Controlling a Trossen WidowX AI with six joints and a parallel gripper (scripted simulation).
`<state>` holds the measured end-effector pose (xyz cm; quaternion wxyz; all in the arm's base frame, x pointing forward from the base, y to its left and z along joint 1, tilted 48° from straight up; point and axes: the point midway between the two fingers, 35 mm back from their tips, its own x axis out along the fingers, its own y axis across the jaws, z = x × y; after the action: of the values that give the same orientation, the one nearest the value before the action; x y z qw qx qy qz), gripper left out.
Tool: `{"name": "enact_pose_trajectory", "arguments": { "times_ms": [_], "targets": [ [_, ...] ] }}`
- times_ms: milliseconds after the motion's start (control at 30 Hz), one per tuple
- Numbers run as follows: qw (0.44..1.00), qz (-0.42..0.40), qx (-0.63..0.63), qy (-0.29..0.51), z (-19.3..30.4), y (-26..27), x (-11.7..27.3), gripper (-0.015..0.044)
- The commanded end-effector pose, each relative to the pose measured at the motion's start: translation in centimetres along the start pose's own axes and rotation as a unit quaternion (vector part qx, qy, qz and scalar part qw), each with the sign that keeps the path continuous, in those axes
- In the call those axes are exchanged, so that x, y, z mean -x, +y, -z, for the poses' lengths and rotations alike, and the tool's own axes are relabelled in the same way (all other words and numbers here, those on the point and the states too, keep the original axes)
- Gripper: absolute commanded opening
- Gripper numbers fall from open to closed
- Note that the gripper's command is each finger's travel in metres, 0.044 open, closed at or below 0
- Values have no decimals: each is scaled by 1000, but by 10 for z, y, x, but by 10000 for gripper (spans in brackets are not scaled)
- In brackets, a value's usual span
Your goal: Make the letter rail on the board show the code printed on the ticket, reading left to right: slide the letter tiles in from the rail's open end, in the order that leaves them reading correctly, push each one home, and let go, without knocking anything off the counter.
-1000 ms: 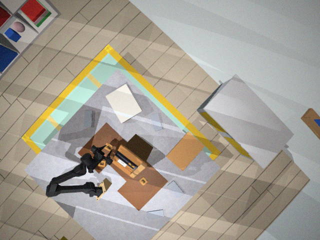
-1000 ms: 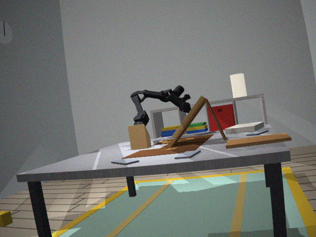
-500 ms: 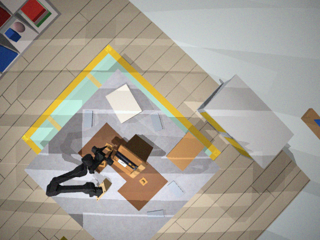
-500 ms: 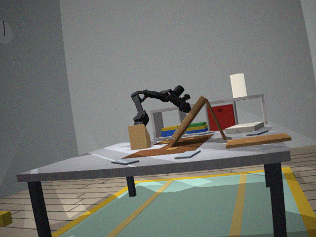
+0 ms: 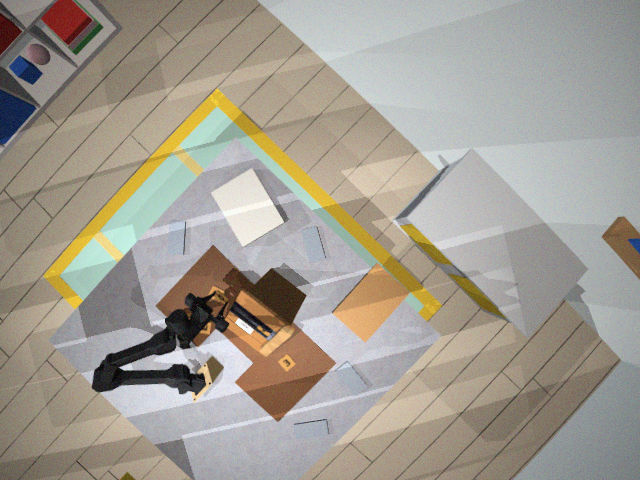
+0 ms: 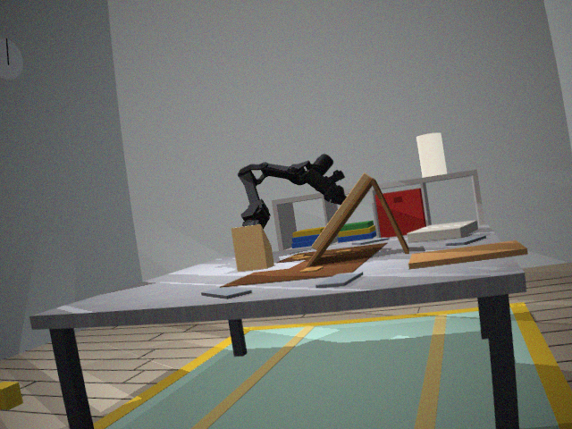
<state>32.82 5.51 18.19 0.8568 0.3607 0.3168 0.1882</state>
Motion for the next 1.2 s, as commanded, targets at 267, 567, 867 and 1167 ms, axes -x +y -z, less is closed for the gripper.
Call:
{"name": "enact_pose_trajectory", "arguments": {
  "times_ms": [267,567,867,1167],
  "targets": [
    [1000,-2,2,2,1,-6,0,0],
    [1000,-2,2,2,1,-11,-1,0],
    [1000,-2,2,2,1,-15,-1,0],
    [1000,-2,2,2,1,-20,-1,0]
  ]
}}
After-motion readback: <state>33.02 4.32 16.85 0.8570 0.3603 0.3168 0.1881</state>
